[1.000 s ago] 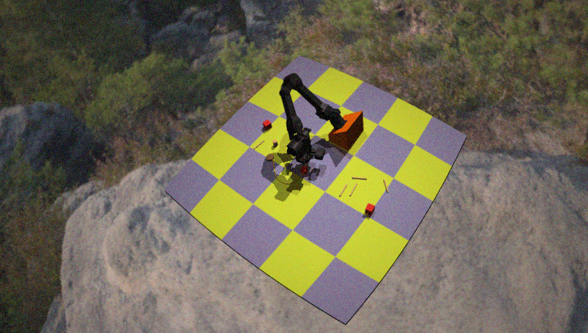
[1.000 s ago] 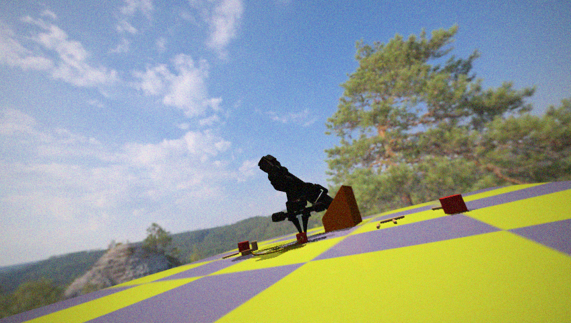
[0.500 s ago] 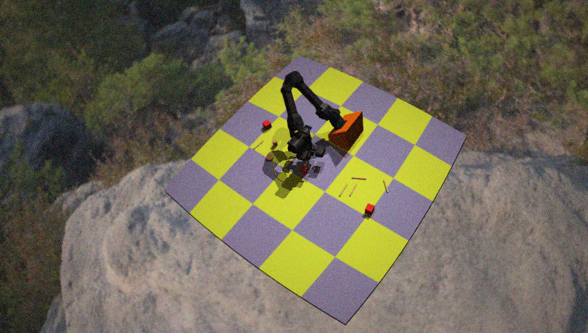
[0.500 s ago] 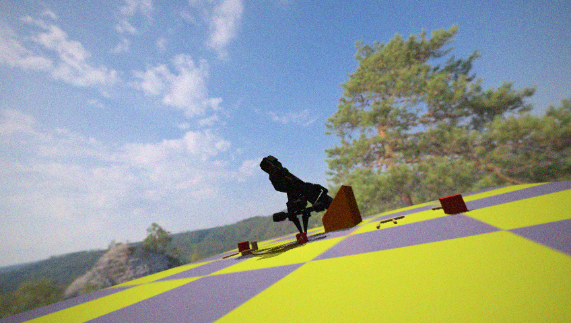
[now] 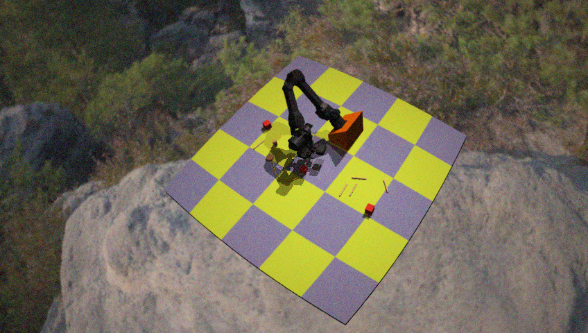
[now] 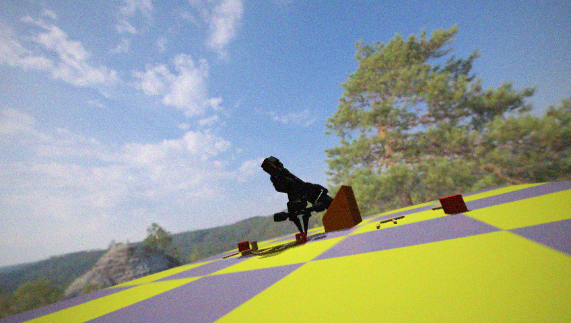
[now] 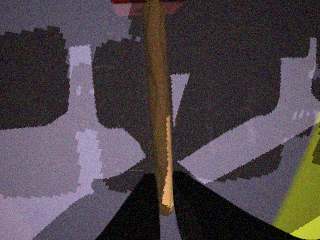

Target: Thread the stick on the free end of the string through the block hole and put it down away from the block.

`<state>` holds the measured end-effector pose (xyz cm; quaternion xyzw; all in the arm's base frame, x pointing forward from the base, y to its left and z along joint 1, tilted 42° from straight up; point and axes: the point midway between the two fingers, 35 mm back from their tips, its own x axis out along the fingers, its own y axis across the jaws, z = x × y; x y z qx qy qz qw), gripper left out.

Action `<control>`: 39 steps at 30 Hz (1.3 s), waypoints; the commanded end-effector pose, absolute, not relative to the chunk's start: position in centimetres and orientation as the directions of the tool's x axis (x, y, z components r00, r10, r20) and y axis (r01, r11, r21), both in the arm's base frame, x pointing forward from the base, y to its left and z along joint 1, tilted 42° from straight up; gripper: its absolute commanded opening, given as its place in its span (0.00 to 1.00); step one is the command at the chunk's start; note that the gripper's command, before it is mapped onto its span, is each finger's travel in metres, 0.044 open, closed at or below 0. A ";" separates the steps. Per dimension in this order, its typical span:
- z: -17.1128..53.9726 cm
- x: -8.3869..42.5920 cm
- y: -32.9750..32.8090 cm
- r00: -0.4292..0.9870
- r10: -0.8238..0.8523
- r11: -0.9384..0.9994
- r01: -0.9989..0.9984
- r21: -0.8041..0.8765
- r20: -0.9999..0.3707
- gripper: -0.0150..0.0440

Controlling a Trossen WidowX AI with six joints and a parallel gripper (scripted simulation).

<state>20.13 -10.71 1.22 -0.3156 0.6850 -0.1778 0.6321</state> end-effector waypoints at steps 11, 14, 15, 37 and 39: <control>1.3 18.6 -10.8 -0.007 -0.658 0.741 -0.187 -0.645 -0.753 0.25; 1.4 18.3 -10.9 -0.007 -0.658 0.741 -0.184 -0.646 -0.753 0.25; 1.4 18.2 -10.9 -0.007 -0.658 0.741 -0.184 -0.646 -0.753 0.25; 1.8 16.5 -10.8 -0.008 -0.658 0.743 -0.172 -0.647 -0.753 0.25; 1.6 16.2 -11.1 -0.008 -0.657 0.743 -0.173 -0.646 -0.754 0.25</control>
